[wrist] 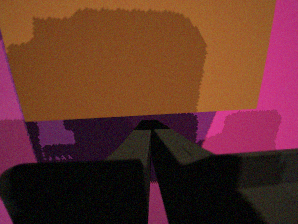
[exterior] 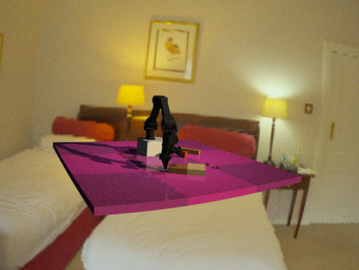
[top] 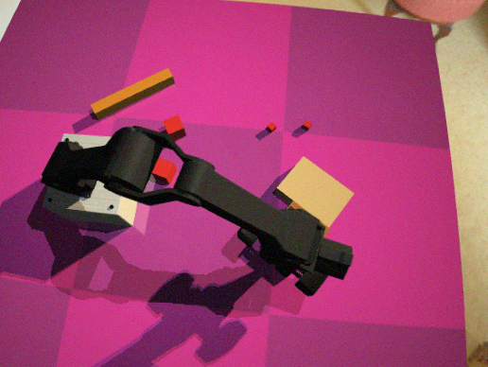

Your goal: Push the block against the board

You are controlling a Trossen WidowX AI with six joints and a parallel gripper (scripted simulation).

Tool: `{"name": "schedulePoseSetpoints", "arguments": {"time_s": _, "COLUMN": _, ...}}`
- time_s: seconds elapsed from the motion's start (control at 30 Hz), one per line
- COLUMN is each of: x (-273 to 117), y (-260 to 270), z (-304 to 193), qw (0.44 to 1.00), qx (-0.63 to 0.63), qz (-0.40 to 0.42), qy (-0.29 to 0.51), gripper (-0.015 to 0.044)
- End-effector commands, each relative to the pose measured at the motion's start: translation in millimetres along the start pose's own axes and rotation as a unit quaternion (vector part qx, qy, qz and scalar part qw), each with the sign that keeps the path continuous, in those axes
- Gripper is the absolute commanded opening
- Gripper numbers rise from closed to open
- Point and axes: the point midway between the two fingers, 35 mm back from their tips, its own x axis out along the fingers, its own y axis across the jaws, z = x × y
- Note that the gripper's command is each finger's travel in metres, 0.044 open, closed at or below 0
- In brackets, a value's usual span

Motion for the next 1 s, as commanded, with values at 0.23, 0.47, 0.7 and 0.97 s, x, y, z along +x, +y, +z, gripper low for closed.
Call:
{"name": "schedulePoseSetpoints", "arguments": {"time_s": 0.23, "x": 3, "y": 0, "z": -19, "qw": 1.000, "qx": 0.000, "qz": 0.004, "qy": 0.000, "gripper": 0.0000}}
{"name": "schedulePoseSetpoints", "arguments": {"time_s": 0.47, "x": 3, "y": -1, "z": -30, "qw": 1.000, "qx": 0.000, "qz": 0.004, "qy": 0.001, "gripper": 0.0000}}
{"name": "schedulePoseSetpoints", "arguments": {"time_s": 0.7, "x": -8, "y": -2, "z": -33, "qw": 1.000, "qx": 0.001, "qz": 0.004, "qy": 0.002, "gripper": 0.0000}}
{"name": "schedulePoseSetpoints", "arguments": {"time_s": 0.97, "x": -52, "y": -2, "z": -34, "qw": 1.000, "qx": 0.000, "qz": 0.004, "qy": 0.001, "gripper": 0.0000}}
